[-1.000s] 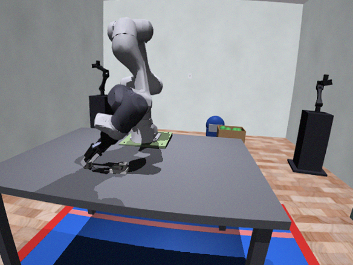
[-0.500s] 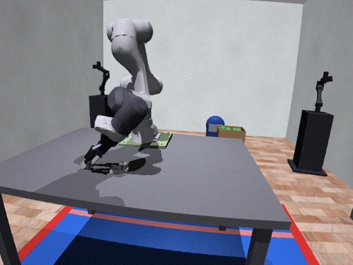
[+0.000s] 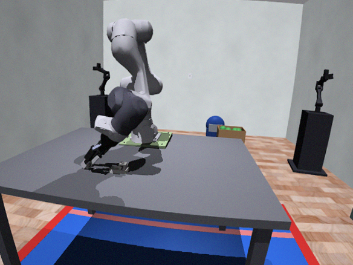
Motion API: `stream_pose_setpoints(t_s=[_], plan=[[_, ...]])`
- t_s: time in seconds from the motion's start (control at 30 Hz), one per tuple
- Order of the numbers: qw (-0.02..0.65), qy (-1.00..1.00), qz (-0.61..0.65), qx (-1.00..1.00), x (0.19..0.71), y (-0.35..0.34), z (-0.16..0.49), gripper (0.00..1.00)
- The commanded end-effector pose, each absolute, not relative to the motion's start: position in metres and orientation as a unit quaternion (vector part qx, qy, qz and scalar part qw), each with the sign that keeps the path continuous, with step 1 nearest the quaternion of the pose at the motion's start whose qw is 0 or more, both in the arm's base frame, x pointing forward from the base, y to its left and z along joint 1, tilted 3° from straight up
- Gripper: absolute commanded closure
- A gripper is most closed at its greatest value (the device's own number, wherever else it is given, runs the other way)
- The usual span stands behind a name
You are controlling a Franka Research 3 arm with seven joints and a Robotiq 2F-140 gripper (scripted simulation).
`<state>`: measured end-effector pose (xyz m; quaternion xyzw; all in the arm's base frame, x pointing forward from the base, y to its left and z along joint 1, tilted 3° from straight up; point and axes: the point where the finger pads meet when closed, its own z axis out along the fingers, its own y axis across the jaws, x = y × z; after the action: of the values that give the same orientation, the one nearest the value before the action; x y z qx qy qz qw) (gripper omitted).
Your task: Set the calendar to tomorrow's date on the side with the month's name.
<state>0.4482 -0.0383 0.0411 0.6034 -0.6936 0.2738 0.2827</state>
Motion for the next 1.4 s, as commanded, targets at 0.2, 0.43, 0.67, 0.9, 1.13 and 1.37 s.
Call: stream_pose_setpoints(t_s=[0.2,0.43,0.67,0.9,1.13,1.37], plan=[[0.28,-0.696,0.275,0.601,0.4499,-0.0386,0.0403,0.72],[0.28,-0.696,0.275,0.601,0.4499,-0.0386,0.0403,0.72],[0.28,-0.696,0.275,0.601,0.4499,-0.0386,0.0403,0.72],[0.28,-0.696,0.275,0.601,0.4499,-0.0386,0.0403,0.84],[0.28,-0.696,0.275,0.601,0.4499,-0.0386,0.0403,0.84],[0.28,-0.696,0.275,0.601,0.4499,-0.0386,0.0403,0.84]])
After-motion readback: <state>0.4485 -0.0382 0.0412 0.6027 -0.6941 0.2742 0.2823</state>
